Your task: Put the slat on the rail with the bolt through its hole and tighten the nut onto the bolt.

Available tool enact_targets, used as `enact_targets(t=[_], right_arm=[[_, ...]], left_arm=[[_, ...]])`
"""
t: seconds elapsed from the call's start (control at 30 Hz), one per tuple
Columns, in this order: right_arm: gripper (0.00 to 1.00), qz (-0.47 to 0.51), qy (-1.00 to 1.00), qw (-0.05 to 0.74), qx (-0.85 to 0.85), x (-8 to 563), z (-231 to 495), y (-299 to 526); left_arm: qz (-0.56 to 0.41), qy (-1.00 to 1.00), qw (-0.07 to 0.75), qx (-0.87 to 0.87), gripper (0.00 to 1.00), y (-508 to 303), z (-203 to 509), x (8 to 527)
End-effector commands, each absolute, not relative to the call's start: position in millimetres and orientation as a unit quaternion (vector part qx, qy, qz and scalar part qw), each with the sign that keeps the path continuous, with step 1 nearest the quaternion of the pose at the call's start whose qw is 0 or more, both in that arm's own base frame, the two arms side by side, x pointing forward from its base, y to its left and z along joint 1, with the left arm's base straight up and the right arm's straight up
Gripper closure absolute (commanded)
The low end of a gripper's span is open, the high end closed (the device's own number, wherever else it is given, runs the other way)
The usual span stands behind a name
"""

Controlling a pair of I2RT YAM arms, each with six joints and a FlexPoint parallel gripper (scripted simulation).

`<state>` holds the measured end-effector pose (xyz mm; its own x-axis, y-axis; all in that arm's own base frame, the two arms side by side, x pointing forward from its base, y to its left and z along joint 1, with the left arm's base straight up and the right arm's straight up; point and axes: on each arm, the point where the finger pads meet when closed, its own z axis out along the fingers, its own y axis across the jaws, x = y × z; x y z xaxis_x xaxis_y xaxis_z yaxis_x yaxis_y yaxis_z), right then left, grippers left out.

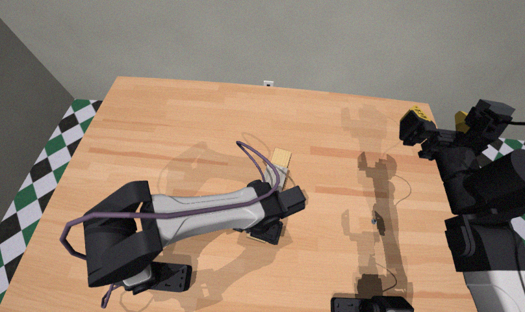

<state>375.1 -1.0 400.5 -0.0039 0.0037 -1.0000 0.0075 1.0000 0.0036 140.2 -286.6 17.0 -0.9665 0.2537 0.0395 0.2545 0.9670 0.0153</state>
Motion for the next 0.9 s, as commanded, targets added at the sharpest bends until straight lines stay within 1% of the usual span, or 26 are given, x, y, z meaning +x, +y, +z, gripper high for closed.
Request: enact_targets(t=[0.0, 0.87], right_arm=[[0.00, 0.000, 0.703, 0.711, 0.000, 374.5, 406.3, 0.0], [0.00, 0.000, 0.703, 0.711, 0.000, 374.5, 406.3, 0.0]], left_arm=[[0.003, -0.992, -0.002, -0.127, 0.33, -293.6, 24.9, 147.5], [0.007, -0.992, -0.005, -0.126, 0.33, -295.8, 26.6, 145.5]])
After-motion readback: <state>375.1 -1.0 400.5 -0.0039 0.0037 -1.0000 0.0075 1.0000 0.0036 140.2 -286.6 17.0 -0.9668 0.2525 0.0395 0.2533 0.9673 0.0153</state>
